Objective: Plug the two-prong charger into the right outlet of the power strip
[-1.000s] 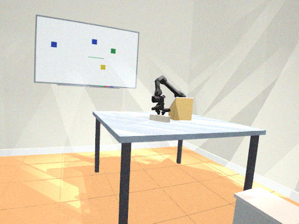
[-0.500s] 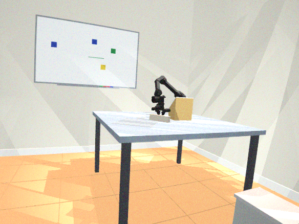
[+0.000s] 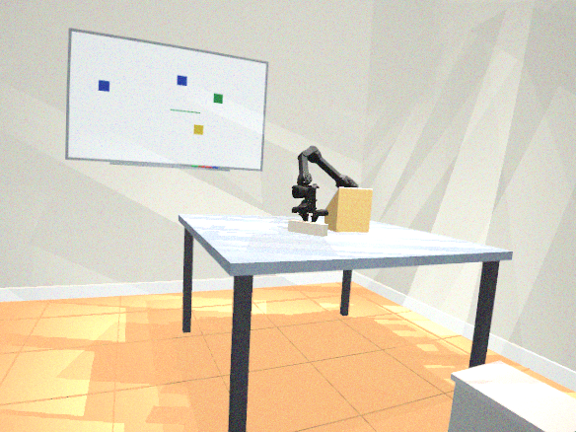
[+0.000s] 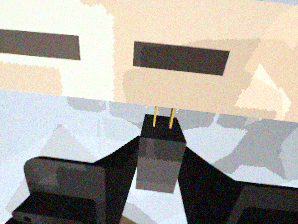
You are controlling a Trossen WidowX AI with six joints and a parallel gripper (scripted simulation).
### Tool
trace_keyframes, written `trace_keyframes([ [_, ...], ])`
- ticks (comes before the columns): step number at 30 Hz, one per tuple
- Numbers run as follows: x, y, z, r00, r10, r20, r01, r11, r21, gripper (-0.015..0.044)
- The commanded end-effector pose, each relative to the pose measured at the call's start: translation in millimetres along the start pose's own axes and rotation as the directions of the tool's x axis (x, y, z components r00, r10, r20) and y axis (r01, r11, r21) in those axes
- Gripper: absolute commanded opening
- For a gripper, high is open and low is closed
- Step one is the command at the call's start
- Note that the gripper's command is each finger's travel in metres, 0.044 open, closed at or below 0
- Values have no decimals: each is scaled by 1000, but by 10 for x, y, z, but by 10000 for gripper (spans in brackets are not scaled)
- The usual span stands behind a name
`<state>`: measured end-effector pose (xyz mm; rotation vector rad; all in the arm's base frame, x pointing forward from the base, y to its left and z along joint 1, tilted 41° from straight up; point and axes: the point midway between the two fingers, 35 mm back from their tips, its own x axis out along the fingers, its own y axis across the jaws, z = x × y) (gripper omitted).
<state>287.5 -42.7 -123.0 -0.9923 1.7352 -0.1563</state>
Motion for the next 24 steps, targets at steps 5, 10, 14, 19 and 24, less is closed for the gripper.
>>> trace_keyframes([
  [5, 5, 14, 26, 1000, 6, -1, -6, 1000, 1, 0],
  [10, 5, 15, 37, 1000, 6, -1, -6, 1000, 1, 0],
  [14, 4, 15, 47, 1000, 6, -1, -6, 1000, 1, 0],
  [19, 4, 15, 58, 1000, 6, -1, -6, 1000, 1, 0],
  [24, 3, 15, 66, 1000, 6, -1, -6, 1000, 1, 0],
])
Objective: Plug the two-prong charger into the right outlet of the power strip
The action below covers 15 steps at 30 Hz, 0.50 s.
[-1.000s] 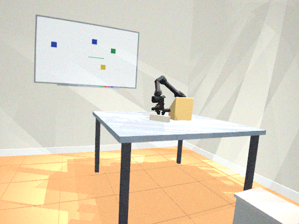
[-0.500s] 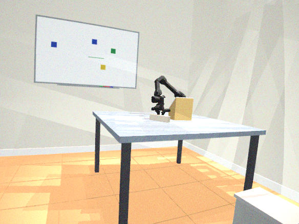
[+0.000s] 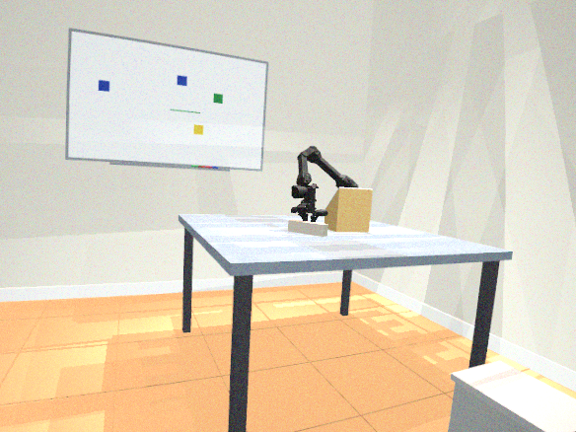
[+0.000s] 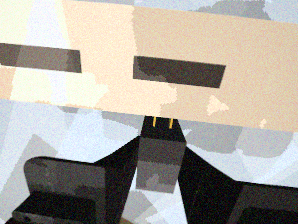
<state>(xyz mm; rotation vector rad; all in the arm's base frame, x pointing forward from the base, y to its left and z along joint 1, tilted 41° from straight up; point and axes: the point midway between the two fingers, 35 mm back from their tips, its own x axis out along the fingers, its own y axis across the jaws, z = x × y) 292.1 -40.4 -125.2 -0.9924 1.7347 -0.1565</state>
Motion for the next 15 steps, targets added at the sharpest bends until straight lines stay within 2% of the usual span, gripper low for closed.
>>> trace_keyframes([
  [1, 6, 14, 11, 1000, 6, -1, -6, 1000, 1, 0],
  [15, 3, 14, 41, 1000, 6, -1, -6, 1000, 1, 0],
])
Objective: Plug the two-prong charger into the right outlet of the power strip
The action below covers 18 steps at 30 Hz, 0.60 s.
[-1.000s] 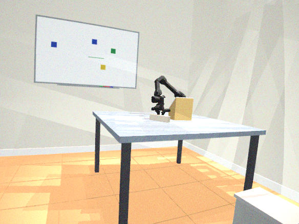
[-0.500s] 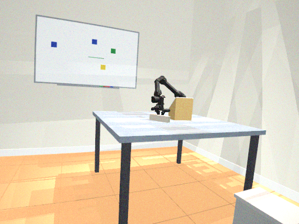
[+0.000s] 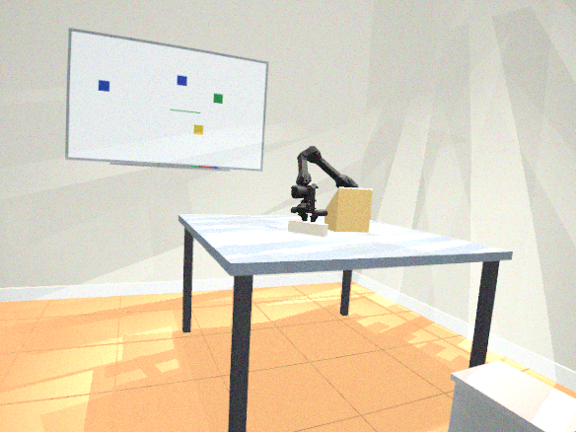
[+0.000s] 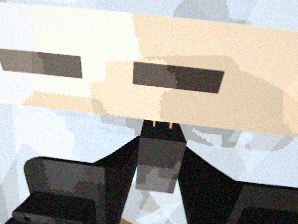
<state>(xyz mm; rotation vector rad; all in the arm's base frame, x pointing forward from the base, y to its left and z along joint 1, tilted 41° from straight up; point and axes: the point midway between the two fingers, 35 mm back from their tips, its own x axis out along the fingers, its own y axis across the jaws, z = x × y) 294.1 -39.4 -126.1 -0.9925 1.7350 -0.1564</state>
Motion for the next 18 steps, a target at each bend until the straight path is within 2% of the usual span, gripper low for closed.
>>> trace_keyframes([
  [1, 4, 13, 21, 1000, 6, -1, -6, 1000, 1, 0],
  [18, 0, 11, 73, 1000, 6, -1, -6, 1000, 1, 0],
])
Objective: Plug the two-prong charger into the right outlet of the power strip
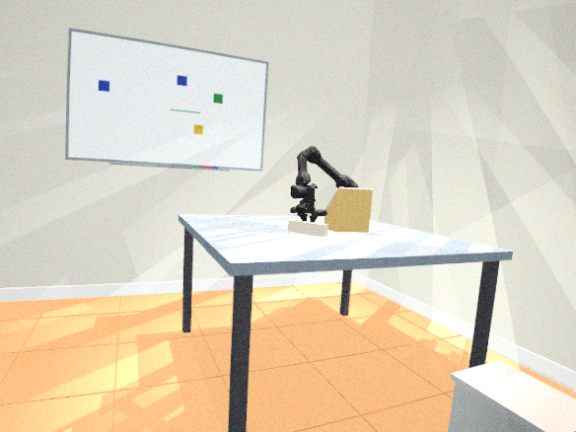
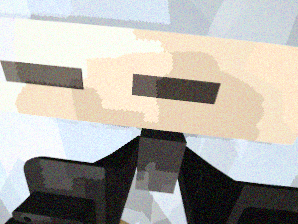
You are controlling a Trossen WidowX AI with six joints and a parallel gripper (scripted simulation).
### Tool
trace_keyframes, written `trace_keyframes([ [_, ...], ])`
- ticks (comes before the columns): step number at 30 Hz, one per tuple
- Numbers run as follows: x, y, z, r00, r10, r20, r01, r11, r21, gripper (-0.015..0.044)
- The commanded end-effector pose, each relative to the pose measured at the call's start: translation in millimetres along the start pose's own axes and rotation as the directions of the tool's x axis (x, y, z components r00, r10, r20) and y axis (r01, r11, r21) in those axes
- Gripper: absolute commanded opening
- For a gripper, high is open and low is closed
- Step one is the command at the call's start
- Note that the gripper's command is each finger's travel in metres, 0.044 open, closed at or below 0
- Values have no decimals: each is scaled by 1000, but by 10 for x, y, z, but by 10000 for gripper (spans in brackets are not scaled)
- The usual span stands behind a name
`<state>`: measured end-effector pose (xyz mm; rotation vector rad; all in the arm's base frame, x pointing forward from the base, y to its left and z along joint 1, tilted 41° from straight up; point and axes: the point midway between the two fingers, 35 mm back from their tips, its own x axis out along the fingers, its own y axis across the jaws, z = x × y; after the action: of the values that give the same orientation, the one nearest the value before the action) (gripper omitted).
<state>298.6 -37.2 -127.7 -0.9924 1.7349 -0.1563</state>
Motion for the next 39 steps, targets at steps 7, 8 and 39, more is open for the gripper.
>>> trace_keyframes([
  [7, 5, 13, 41, 1000, 6, -1, -6, 1000, 1, 0],
  [8, 5, 13, 44, 1000, 6, -1, -6, 1000, 1, 0],
  [39, -9, 9, 157, 1000, 6, 0, -6, 1000, 2, 0],
])
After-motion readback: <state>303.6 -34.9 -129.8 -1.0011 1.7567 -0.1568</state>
